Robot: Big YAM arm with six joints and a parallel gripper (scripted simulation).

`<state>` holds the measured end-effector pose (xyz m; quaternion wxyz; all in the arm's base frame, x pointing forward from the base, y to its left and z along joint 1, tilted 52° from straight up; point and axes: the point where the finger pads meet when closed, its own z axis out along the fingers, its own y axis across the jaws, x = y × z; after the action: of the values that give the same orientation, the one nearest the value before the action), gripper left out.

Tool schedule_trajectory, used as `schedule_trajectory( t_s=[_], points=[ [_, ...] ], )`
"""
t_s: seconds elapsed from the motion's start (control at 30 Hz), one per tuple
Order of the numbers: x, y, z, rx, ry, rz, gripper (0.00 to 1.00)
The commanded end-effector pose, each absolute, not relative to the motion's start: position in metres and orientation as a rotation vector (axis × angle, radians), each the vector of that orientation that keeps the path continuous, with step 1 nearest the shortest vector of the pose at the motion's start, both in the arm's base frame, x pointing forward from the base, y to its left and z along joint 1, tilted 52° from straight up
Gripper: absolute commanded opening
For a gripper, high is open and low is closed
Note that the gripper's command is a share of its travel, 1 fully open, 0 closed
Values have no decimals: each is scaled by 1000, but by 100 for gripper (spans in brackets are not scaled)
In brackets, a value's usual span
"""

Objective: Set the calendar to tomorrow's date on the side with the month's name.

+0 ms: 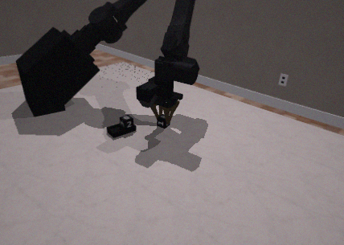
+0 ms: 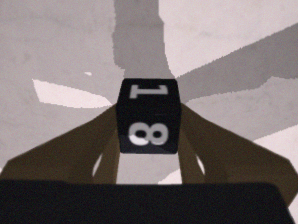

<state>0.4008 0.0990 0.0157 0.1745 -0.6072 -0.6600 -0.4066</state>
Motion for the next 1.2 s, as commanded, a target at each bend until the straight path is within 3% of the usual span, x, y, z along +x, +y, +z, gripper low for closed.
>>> schedule_trajectory(
  t_s=[0.0,0.2,0.7,1.17],
  points=[
    [405,105,15,-1715,-1876,-1147,27],
    [405,105,15,-1715,-1876,-1147,27],
    [405,105,15,-1715,-1877,-1147,47],
    [404,103,22,-1697,-1900,-1158,47]
  ],
)
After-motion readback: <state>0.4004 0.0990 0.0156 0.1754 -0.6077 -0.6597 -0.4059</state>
